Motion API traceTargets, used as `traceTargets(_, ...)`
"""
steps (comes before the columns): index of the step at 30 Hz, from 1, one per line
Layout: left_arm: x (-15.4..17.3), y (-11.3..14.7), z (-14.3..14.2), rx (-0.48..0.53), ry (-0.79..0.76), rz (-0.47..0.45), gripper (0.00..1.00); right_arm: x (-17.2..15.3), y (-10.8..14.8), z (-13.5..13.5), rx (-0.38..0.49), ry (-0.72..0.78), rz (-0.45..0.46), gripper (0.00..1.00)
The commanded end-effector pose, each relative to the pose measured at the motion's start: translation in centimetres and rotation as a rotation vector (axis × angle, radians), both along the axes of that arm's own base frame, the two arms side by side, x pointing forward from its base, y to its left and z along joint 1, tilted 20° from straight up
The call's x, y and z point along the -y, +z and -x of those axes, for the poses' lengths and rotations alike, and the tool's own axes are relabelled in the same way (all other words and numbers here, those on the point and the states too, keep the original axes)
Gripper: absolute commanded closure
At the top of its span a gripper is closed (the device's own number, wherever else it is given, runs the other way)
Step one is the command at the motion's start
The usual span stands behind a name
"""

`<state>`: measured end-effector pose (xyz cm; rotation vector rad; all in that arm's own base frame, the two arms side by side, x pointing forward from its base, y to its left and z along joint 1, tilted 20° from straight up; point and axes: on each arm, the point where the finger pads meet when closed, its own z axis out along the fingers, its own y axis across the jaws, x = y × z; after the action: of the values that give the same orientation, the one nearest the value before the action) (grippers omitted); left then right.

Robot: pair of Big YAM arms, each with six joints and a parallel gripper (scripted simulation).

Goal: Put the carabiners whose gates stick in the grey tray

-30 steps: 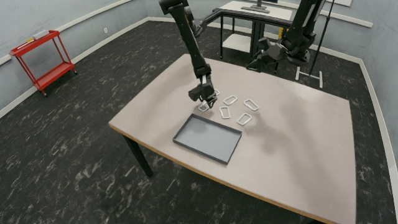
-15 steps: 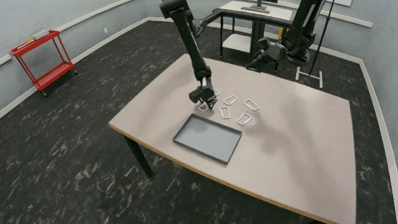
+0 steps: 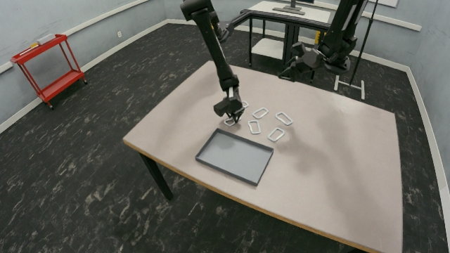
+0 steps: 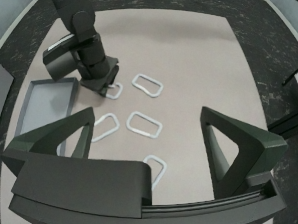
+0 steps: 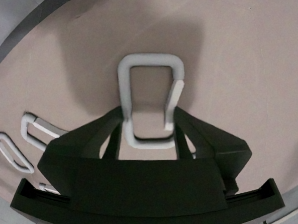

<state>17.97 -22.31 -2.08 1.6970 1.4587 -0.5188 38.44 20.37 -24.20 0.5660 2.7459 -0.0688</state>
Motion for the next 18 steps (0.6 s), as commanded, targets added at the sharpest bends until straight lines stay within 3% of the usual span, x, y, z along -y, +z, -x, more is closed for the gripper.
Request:
traceTargets(1, 0.08, 0.10, 0.02, 0.008, -0.007, 0.002, 0.00, -0.26, 0.18, -0.25, 0.007, 0.004, -0.005, 0.56)
traceTargets(6, 0.08, 0.10, 0.02, 0.008, -0.007, 0.002, 0.00, -0.26, 0.18, -0.25, 0.007, 0.004, -0.005, 0.56)
traceTargets(8, 0.08, 0.10, 0.02, 0.008, -0.007, 0.002, 0.00, -0.26, 0.18, -0.25, 0.007, 0.004, -0.005, 0.33)
traceTargets(10, 0.08, 0.10, 0.02, 0.008, -0.007, 0.002, 0.00, -0.26, 0.18, -0.25, 0.007, 0.004, -0.005, 0.33)
traceTargets(11, 0.08, 0.10, 0.02, 0.008, -0.007, 0.002, 0.00, -0.26, 0.18, -0.25, 0.007, 0.004, -0.005, 0.22)
traceTargets(12, 0.08, 0.10, 0.02, 0.008, -0.007, 0.002, 0.00, -0.26, 0.18, -0.25, 0.007, 0.004, -0.005, 0.17)
traceTargets(18, 0.08, 0.10, 0.02, 0.008, -0.007, 0.002, 0.00, -0.26, 0.18, -0.25, 0.007, 0.004, -0.005, 0.17)
